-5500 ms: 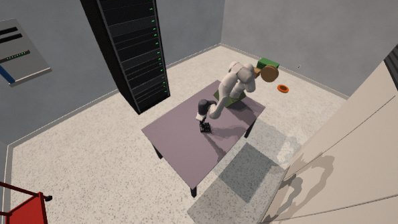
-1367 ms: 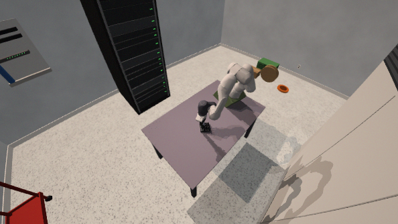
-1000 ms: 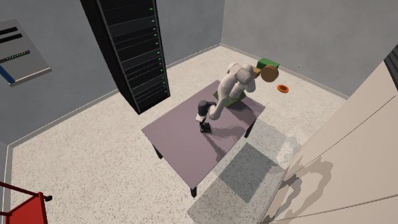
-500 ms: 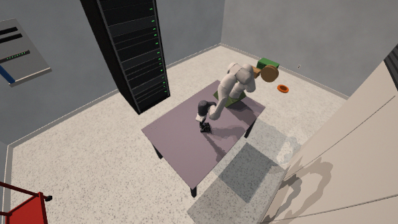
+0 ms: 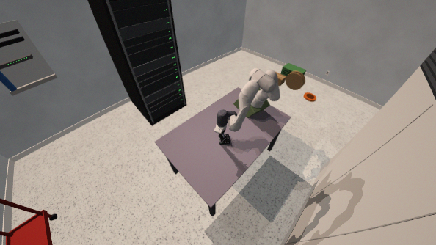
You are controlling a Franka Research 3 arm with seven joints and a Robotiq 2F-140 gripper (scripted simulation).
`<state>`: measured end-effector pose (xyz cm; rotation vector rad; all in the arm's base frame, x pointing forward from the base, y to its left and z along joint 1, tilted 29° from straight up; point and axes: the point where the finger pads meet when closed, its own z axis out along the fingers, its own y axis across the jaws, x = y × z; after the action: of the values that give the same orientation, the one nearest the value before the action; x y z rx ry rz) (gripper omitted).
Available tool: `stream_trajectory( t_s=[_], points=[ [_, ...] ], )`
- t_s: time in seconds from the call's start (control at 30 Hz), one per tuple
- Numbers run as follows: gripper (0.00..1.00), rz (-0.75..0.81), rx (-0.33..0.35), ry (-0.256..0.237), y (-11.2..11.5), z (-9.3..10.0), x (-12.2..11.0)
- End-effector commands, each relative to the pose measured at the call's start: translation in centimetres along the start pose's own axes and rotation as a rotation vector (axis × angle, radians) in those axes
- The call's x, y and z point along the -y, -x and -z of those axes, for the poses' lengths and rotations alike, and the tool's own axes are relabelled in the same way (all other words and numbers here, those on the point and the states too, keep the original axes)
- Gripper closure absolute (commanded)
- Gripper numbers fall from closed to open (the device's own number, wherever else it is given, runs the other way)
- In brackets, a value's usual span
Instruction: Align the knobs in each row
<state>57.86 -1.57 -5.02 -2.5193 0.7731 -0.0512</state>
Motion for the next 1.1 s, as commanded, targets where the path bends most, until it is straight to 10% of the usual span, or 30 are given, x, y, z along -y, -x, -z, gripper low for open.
stream_trajectory(
  t_s=[0.0,1.07],
  points=[
    [0.95,0.003,-0.002,0.002,-0.10,-0.03,-0.06],
    [0.95,-0.380,-0.002,0.001,-0.10,-0.03,-0.06]
  ],
)
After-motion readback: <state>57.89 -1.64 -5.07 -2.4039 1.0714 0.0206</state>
